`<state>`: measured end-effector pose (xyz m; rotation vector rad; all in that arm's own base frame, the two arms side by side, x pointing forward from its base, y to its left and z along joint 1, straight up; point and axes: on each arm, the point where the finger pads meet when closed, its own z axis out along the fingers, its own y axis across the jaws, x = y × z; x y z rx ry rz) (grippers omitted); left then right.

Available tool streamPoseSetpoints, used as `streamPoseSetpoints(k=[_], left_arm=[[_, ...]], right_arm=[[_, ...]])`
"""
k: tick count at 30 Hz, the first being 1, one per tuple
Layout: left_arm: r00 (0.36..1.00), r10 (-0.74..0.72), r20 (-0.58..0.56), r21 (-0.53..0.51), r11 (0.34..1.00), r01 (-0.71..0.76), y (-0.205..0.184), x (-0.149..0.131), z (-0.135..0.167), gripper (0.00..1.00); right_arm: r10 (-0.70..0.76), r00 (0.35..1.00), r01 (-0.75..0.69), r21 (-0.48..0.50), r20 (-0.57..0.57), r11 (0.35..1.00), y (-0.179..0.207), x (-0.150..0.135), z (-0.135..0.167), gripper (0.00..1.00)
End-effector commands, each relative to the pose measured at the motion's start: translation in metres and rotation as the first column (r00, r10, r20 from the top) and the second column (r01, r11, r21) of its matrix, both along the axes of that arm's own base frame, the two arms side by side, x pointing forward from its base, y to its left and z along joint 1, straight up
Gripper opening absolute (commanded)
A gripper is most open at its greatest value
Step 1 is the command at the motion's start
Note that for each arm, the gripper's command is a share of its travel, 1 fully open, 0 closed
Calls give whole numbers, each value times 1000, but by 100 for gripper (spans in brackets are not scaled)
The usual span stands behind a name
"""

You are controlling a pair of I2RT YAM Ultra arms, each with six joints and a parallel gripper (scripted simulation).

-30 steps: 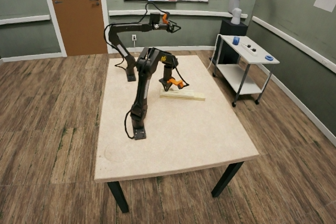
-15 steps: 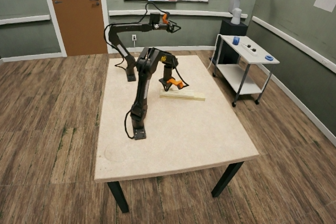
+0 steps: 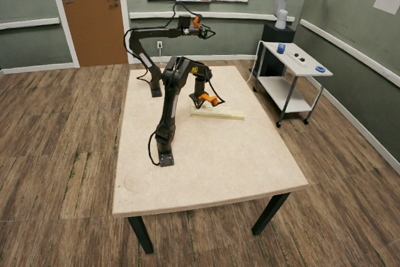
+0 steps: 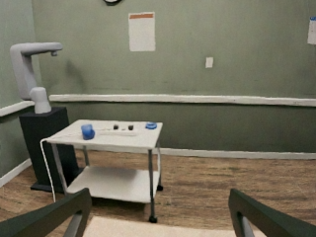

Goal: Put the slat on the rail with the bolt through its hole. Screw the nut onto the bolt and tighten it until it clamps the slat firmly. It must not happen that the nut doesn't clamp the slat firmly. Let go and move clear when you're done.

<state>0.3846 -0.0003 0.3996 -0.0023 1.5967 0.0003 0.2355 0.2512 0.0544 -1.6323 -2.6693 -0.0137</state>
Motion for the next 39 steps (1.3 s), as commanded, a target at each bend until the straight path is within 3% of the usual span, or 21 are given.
streamPoseSetpoints(k=[1, 14, 18, 20, 29, 31, 32, 39], left_arm=[[1000, 0, 14, 0, 1000, 0, 0, -1, 5, 100], [1000, 0, 14, 0, 1000, 0, 0, -1, 5, 100], [1000, 0, 14, 0, 1000, 0, 0, -1, 5, 100], [1000, 0, 14, 0, 1000, 0, 0, -1, 5, 100], [1000, 0, 14, 0, 1000, 0, 0, -1, 5, 100], [1000, 0, 14, 0, 1000, 0, 0, -1, 5, 100], [1000, 0, 14, 0, 1000, 0, 0, -1, 5, 100], [1000, 0, 14, 0, 1000, 0, 0, -1, 5, 100]], right_arm=[[0, 1000, 0, 7, 7, 1000, 1, 1, 3, 34], [0, 1000, 0, 7, 7, 1000, 1, 1, 3, 34], [207, 978, -207, 2, 11, 978, 1, 1, 5, 34], [363, 932, -363, -1, 16, 932, 1, 2, 7, 34], [704, 710, -704, -5, 22, 710, 1, 2, 9, 34], [704, 710, -704, -5, 22, 710, 1, 2, 9, 34], [780, 625, -780, -7, 23, 625, 1, 2, 9, 34], [936, 353, -936, -13, 23, 353, 1, 2, 11, 34]])
